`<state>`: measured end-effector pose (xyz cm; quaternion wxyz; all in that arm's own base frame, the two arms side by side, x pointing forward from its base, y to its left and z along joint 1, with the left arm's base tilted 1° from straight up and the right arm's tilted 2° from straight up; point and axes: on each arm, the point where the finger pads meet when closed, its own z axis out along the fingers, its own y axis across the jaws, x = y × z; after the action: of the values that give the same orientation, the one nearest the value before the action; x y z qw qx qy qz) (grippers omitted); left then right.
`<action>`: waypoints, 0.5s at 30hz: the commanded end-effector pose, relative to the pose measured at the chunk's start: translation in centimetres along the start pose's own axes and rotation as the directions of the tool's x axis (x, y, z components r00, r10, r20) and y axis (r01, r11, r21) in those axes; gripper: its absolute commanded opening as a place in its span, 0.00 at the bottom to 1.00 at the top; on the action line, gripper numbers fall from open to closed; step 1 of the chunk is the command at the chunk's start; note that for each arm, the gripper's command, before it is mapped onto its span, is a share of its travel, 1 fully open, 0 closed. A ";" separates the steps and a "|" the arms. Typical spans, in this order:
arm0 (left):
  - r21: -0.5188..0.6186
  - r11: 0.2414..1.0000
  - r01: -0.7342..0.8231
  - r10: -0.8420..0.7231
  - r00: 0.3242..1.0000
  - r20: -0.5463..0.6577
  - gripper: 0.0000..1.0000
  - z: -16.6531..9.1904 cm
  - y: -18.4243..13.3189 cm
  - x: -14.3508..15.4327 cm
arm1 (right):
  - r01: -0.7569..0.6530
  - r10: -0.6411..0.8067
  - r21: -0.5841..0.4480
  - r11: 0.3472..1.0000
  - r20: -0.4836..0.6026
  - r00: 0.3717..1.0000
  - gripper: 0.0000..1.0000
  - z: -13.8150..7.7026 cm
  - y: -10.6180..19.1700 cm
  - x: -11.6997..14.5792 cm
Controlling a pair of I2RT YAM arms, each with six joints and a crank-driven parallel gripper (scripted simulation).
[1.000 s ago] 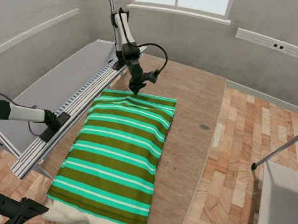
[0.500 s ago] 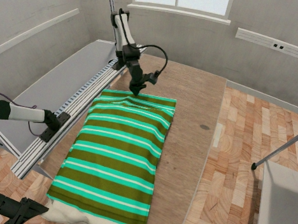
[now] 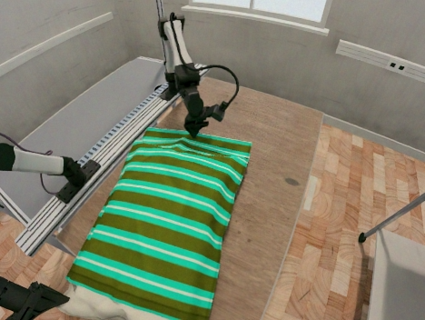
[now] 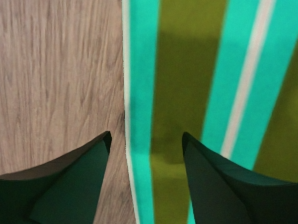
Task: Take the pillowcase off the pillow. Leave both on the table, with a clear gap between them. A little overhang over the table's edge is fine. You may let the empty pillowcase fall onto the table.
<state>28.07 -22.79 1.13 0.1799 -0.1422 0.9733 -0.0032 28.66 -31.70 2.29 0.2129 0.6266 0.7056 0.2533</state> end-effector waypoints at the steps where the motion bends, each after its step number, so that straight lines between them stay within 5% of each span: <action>1: -0.023 1.000 -0.005 0.005 1.000 -0.010 0.63 1.0 0.4 0.8 | 0.073 -0.071 -0.028 0.997 0.054 0.996 0.01 -0.7 1.9 -1.4; 15: -0.023 1.000 -0.002 0.002 1.000 -0.008 0.63 1.3 0.5 0.8 | 0.073 -0.071 -0.028 0.997 0.054 0.996 0.01 -0.7 1.9 -1.4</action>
<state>28.12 -22.82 0.77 0.1807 -0.1425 0.9732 -0.0040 28.66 -31.70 2.29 0.2129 0.6266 0.7056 0.2533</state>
